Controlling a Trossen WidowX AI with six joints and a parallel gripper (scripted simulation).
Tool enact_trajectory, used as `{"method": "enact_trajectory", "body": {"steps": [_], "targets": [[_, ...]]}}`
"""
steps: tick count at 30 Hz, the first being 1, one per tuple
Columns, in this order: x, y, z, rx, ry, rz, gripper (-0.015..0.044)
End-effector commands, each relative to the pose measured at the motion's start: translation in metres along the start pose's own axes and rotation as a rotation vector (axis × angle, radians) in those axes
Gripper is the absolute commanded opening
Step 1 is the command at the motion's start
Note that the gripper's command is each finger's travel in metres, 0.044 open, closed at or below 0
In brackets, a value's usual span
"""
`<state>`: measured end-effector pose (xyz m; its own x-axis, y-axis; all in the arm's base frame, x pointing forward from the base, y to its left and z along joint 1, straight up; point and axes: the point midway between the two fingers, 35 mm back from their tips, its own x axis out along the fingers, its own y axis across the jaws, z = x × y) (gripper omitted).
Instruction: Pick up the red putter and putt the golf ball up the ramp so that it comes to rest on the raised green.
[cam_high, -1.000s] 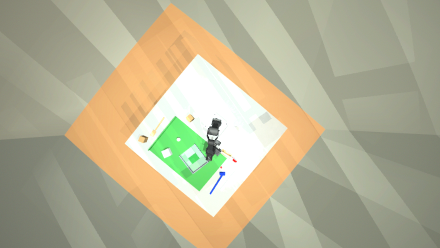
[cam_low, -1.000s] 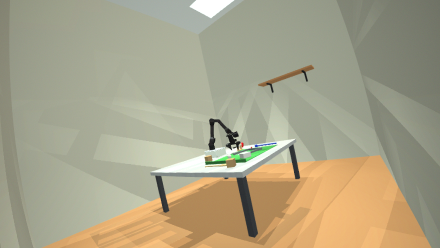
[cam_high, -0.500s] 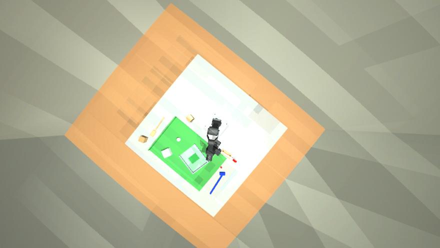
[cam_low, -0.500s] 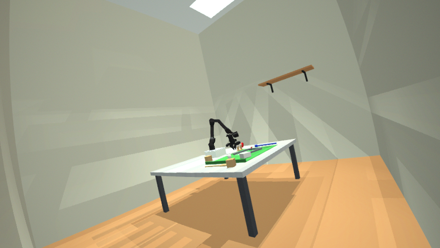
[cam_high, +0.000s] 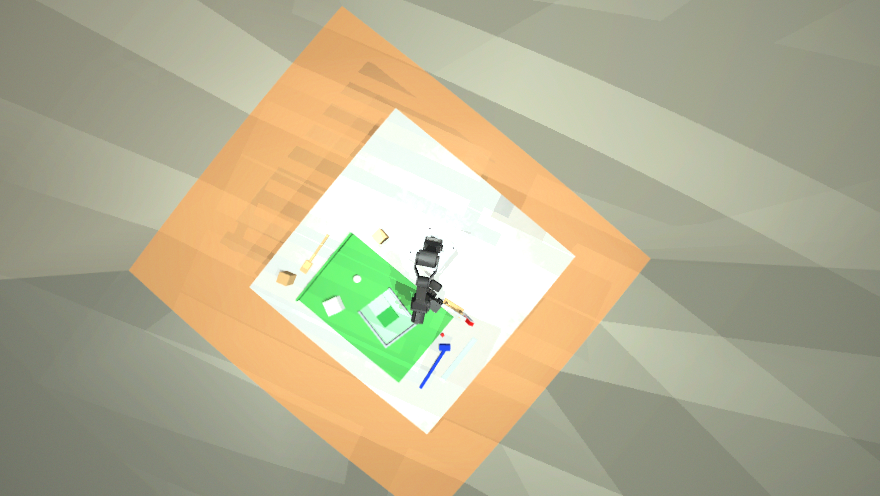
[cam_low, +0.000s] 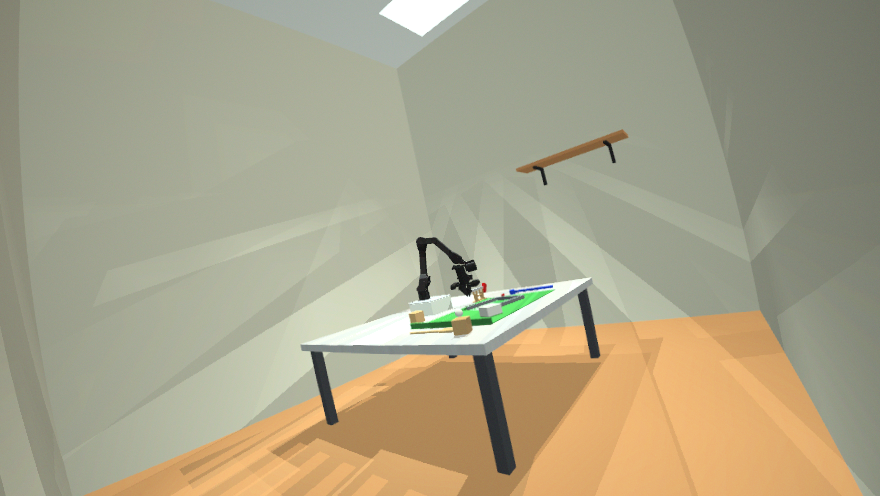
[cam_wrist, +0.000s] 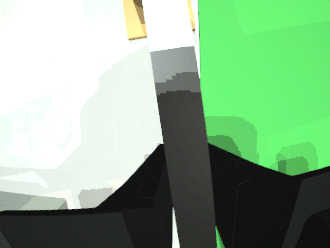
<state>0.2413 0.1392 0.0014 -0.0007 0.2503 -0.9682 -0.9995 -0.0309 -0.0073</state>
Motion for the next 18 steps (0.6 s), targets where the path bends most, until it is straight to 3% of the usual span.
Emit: {"method": "enact_trajectory", "body": {"steps": [1, 8, 18], "targets": [[-0.027, -0.007, 0.011, -0.010, -0.020, -0.023, 0.0000], [-0.074, -0.001, 0.021, -0.010, -0.020, -0.021, 0.0000], [-0.075, -0.015, -0.012, 0.158, 0.008, -0.050, 0.0000]]}}
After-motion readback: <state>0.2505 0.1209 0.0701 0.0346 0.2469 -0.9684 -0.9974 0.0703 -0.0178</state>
